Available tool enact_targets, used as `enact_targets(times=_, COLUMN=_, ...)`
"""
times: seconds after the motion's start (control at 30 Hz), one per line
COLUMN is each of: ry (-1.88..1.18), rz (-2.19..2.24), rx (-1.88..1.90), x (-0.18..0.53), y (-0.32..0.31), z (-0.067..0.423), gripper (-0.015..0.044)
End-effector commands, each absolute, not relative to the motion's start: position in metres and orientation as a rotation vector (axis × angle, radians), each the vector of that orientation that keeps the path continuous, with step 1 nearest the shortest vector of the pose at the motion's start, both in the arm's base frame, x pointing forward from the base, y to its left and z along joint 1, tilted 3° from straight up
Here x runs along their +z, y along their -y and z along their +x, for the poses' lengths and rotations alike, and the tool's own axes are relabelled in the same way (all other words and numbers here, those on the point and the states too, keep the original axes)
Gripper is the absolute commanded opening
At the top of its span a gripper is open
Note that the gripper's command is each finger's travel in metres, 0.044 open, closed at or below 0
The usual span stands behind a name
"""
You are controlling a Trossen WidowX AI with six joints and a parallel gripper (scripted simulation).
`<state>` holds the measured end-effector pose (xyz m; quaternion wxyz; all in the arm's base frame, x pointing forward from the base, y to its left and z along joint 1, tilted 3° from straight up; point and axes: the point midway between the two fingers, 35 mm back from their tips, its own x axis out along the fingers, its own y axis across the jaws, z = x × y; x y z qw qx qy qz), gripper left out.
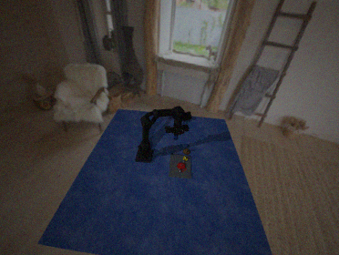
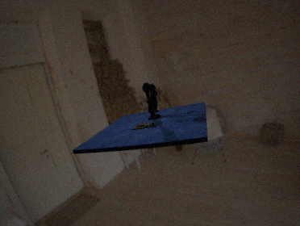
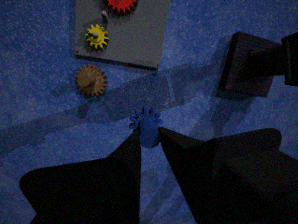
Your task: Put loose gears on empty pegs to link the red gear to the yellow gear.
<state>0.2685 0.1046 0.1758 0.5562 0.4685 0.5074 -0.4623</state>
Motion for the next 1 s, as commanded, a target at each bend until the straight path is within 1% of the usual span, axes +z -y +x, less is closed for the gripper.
enact_targets(times=0.0, ry=-1.200, rz=1.101, rx=-1.093, x=0.172, y=-0.098, z=0.275, gripper=0.0000)
enact_targets(times=0.97, ry=-1.198, rz=1.106, rx=-1.095, x=0.151, y=-0.044, z=0.309, gripper=0.0000)
